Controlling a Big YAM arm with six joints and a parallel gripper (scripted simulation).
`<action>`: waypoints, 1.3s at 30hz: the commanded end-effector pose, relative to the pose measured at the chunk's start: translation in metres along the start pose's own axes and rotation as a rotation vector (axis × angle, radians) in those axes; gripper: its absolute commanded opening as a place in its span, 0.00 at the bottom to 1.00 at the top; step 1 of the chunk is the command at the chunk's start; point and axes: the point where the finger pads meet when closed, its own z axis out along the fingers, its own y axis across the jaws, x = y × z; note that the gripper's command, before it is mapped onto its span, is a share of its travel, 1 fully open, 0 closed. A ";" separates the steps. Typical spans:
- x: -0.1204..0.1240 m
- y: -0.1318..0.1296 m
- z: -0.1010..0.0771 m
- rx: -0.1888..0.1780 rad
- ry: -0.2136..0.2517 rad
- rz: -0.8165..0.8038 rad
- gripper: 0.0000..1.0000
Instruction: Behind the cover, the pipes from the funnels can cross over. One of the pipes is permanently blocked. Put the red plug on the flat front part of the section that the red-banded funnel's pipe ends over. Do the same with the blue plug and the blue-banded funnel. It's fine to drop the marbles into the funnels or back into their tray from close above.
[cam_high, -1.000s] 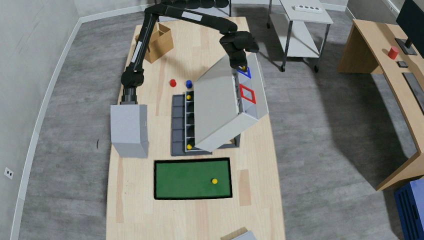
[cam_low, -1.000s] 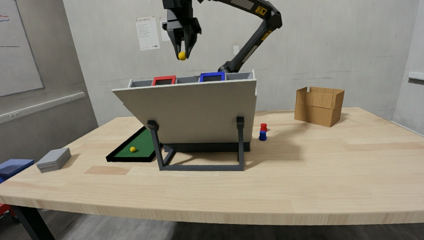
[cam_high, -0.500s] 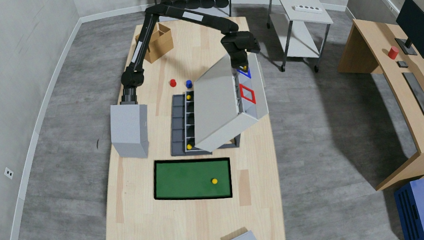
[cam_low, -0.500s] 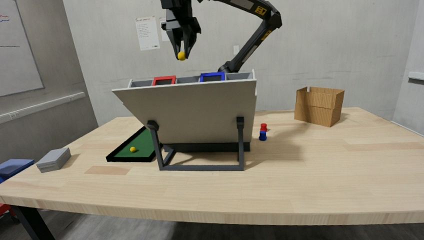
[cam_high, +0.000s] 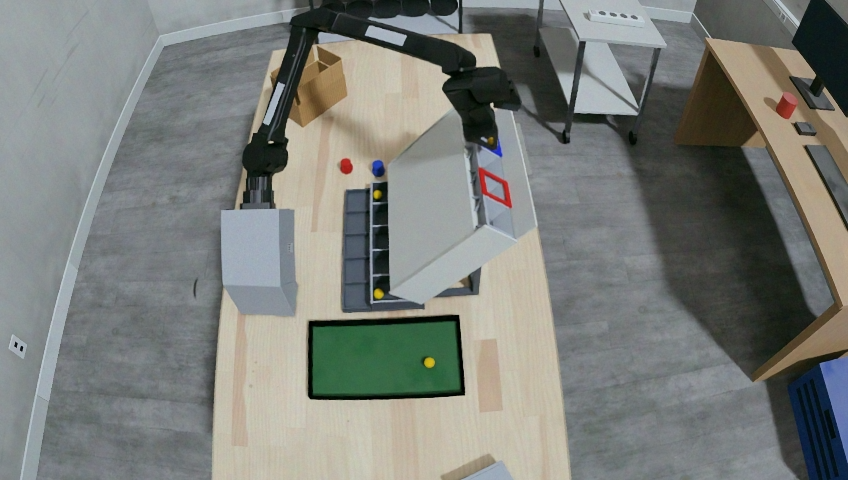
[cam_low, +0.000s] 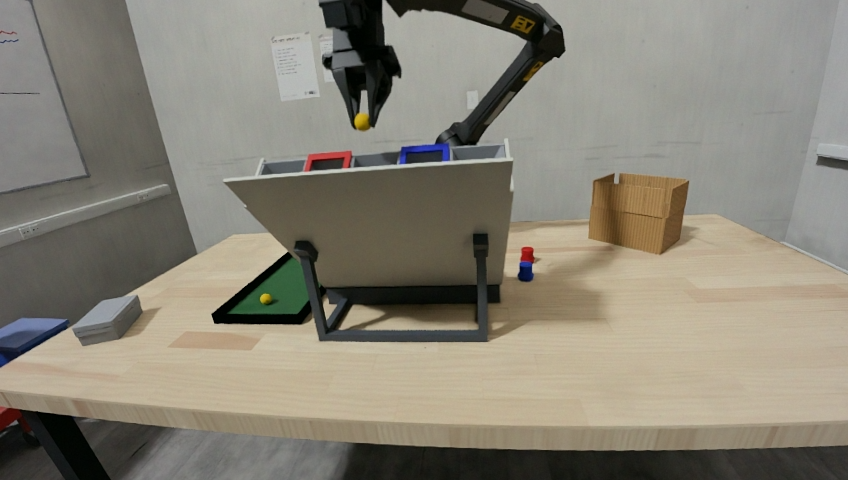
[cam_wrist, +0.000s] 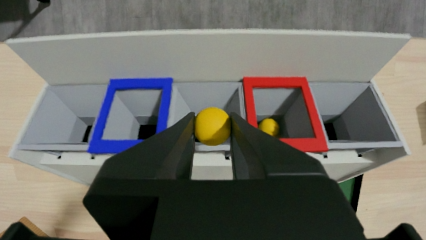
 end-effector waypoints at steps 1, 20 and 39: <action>-0.003 0.007 0.003 0.006 -0.016 -0.030 0.00; 0.000 0.012 0.011 0.006 -0.018 -0.029 0.00; -0.001 0.015 0.013 0.006 -0.023 -0.016 0.00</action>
